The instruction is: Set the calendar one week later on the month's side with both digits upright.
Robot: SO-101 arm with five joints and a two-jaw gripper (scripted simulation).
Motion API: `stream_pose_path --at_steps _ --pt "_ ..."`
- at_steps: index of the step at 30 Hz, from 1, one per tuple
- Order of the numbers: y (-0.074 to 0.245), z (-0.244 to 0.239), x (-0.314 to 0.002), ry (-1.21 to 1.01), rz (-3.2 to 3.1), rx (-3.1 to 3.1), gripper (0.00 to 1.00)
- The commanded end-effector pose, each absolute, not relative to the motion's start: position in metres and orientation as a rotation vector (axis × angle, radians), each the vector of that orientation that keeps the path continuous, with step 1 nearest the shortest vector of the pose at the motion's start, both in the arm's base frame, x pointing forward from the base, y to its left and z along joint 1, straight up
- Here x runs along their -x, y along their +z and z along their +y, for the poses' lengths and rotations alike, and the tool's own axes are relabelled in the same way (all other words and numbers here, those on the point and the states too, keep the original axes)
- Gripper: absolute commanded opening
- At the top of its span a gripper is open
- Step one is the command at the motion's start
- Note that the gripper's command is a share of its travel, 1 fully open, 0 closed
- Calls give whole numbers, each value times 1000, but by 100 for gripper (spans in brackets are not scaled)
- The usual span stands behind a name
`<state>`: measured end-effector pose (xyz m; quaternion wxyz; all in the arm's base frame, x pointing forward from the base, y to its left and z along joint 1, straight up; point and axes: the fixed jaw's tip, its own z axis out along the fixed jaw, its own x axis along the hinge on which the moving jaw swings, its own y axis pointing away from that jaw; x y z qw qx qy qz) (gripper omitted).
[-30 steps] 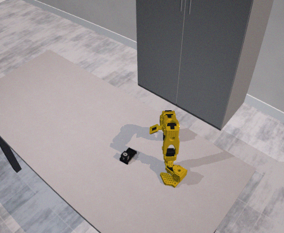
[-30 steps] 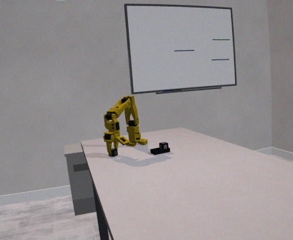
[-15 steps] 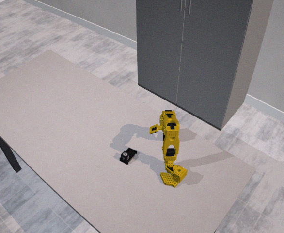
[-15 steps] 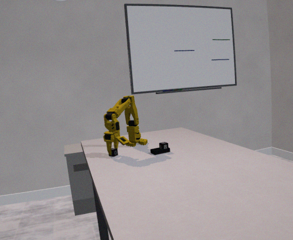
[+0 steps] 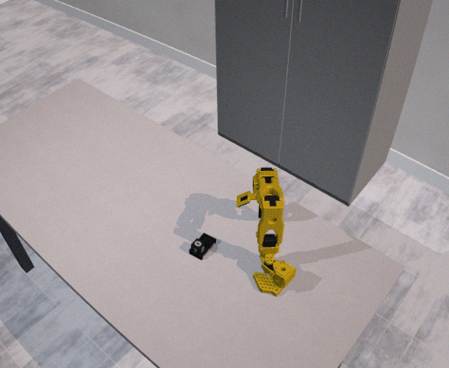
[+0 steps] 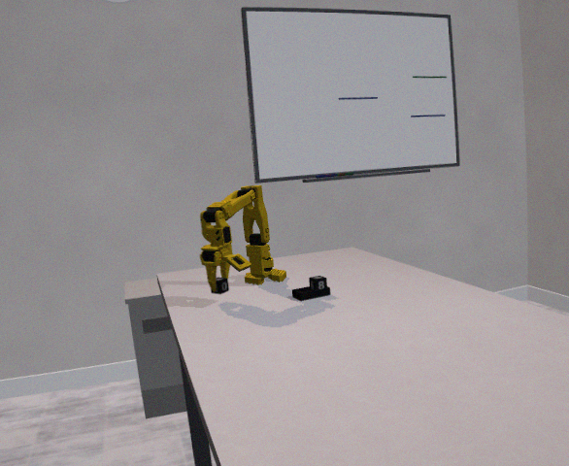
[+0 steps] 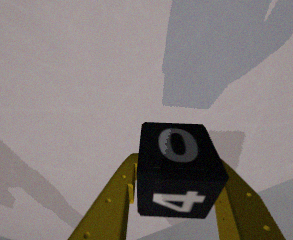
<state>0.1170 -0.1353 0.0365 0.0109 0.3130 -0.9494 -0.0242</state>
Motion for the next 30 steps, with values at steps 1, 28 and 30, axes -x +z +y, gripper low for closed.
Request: stream_pose_path --at_steps 1,28,30 --pt "58 -142 -122 30 -2996 -970 0" --pt "69 -112 -148 29 -2873 -1296 0" --pt "69 -112 -148 29 -2873 -1296 0"
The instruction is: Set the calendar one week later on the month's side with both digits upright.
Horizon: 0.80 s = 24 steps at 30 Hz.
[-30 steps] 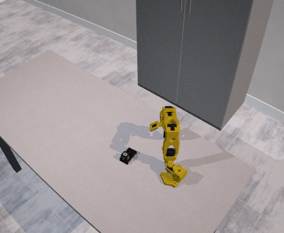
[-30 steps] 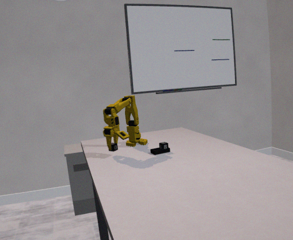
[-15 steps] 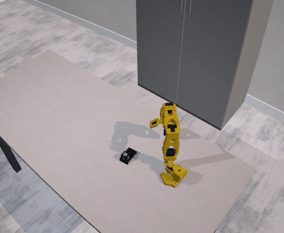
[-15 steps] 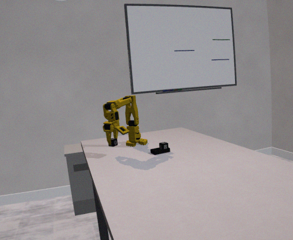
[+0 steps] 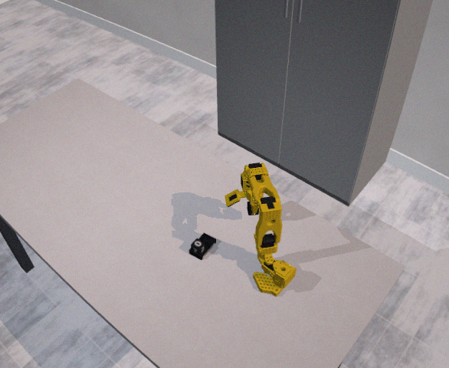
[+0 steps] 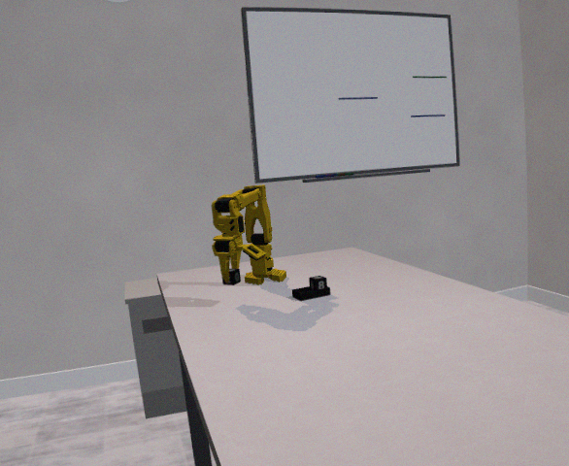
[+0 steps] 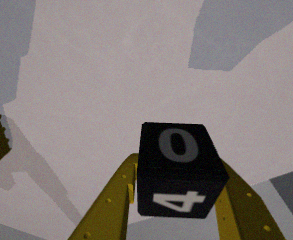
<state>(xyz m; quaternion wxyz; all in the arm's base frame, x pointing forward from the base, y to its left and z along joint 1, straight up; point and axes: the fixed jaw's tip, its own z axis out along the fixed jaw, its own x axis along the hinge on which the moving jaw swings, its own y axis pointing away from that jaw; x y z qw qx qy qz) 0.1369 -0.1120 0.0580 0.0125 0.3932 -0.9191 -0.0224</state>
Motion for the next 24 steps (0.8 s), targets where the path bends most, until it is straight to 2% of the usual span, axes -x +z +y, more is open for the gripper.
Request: stream_pose_path --at_steps 1,11,24 --pt "69 -107 -151 29 -2849 -1347 0" --pt "69 -40 -182 25 -2507 -1915 0" --pt "69 19 -186 22 -2159 -2304 0"
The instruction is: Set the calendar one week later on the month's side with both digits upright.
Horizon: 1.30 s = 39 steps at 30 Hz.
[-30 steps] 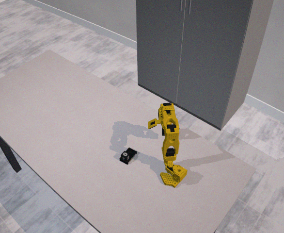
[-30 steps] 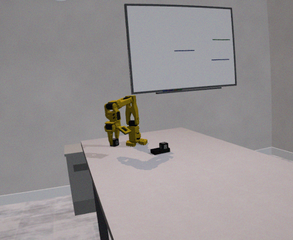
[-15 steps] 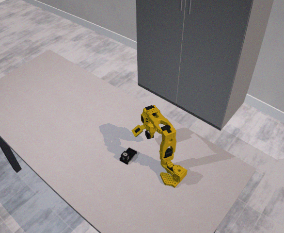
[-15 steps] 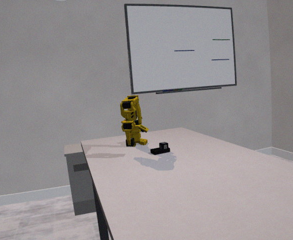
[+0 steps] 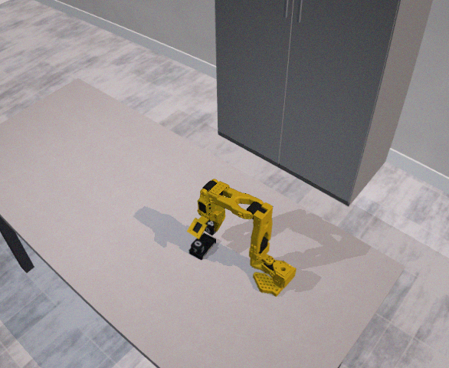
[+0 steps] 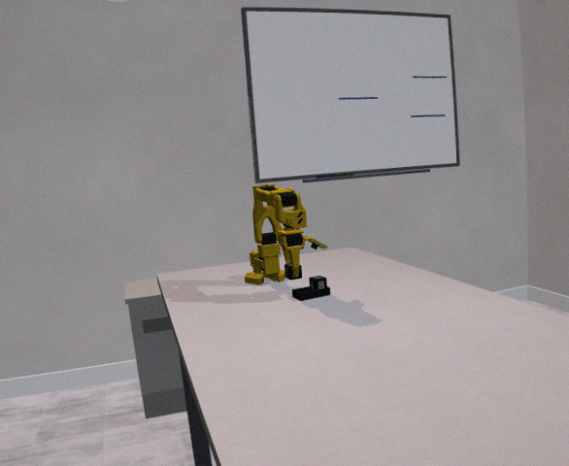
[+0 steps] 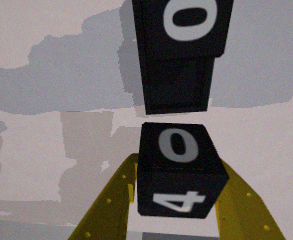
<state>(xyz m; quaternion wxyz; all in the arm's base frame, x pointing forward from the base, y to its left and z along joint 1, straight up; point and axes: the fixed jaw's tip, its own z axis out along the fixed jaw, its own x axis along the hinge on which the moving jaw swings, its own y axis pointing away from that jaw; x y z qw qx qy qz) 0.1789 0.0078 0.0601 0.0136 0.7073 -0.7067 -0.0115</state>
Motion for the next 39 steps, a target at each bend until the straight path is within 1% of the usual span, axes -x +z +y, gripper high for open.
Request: stream_pose_path --at_steps 1,27,28,39 --pt "69 21 -186 22 -2143 -2319 0" --pt "69 27 -185 21 -2107 -2352 0" --pt "74 30 -189 45 -2083 -2396 0" --pt "74 30 -189 45 -2083 -2396 0"
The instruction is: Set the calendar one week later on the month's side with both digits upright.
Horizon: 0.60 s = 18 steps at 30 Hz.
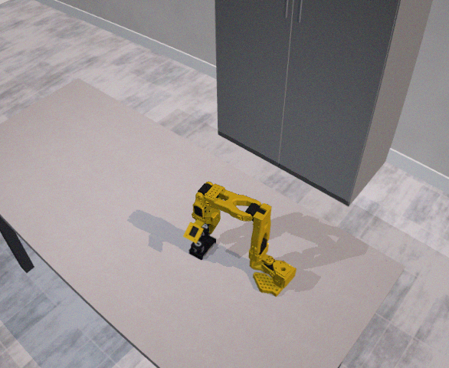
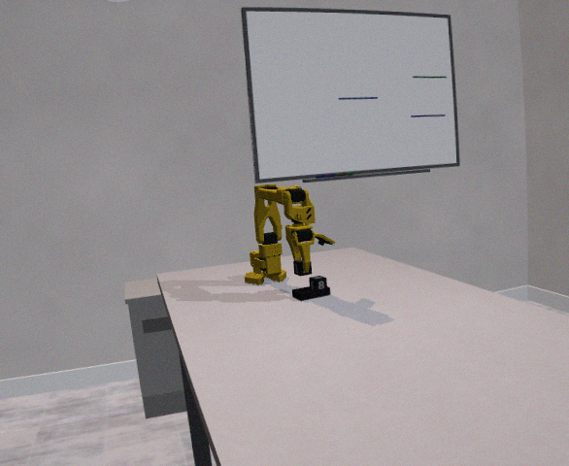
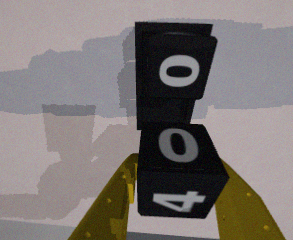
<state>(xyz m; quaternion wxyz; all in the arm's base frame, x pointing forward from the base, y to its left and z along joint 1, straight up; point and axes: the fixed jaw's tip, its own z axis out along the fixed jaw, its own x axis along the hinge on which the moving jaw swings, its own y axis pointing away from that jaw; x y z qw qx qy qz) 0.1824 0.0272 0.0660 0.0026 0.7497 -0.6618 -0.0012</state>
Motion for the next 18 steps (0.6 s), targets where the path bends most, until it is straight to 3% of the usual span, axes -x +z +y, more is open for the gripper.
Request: stream_pose_path --at_steps 1,18 --pt "74 30 -189 45 -2083 -2396 0" --pt "68 29 -189 45 -2083 -2396 0"
